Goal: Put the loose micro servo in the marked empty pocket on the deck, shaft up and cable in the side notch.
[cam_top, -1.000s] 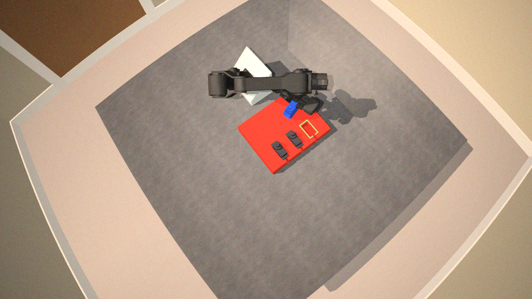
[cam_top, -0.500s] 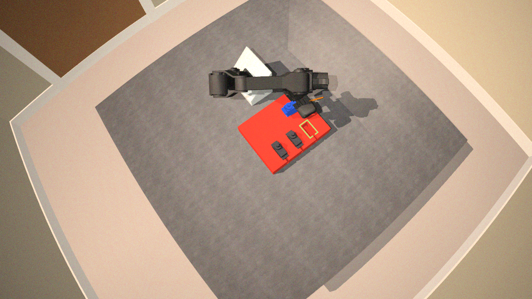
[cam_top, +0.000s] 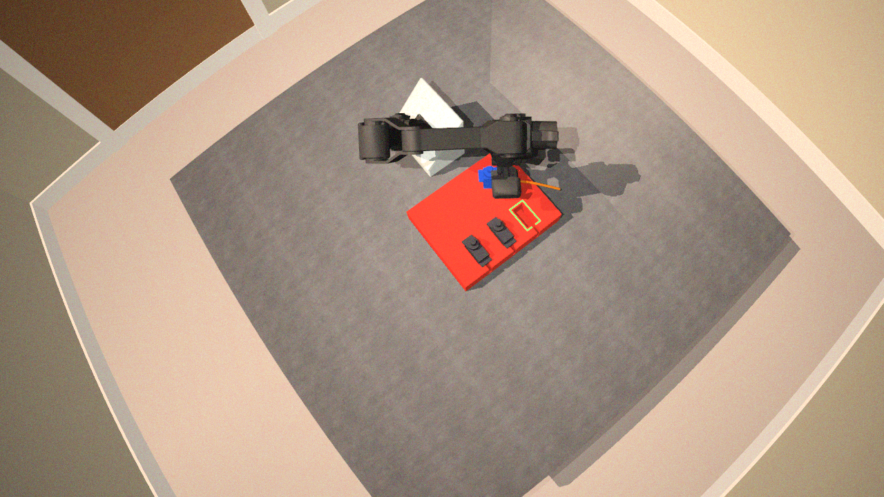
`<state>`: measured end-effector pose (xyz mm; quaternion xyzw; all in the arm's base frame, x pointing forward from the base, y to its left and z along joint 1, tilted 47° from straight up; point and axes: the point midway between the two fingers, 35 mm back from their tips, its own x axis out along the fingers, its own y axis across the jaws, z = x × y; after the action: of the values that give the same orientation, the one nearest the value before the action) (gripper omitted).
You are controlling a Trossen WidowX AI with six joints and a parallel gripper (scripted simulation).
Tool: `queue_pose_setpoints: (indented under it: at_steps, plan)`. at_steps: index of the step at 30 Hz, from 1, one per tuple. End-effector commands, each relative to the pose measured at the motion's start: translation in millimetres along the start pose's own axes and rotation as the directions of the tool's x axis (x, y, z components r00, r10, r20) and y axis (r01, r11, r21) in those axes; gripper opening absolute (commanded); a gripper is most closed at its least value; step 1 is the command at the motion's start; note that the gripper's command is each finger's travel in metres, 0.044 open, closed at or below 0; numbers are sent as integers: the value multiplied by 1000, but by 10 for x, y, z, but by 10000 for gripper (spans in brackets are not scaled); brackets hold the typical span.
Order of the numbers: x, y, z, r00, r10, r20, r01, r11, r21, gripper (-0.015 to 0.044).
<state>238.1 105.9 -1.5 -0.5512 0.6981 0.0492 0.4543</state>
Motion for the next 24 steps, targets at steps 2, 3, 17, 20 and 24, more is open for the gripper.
queue_pose_setpoints:
  at_steps: [2,3,17,20,24]
  plan:
    - [-5,4,6,1000,2,3,-2,979,203,0]
    - [-5,4,6,1000,2,3,-2,972,237,0]
    - [-5,4,6,1000,2,3,-3,749,663,0]
    - [-5,4,6,1000,2,3,-3,676,737,0]
    - [-5,4,6,1000,2,3,-3,610,793,0]
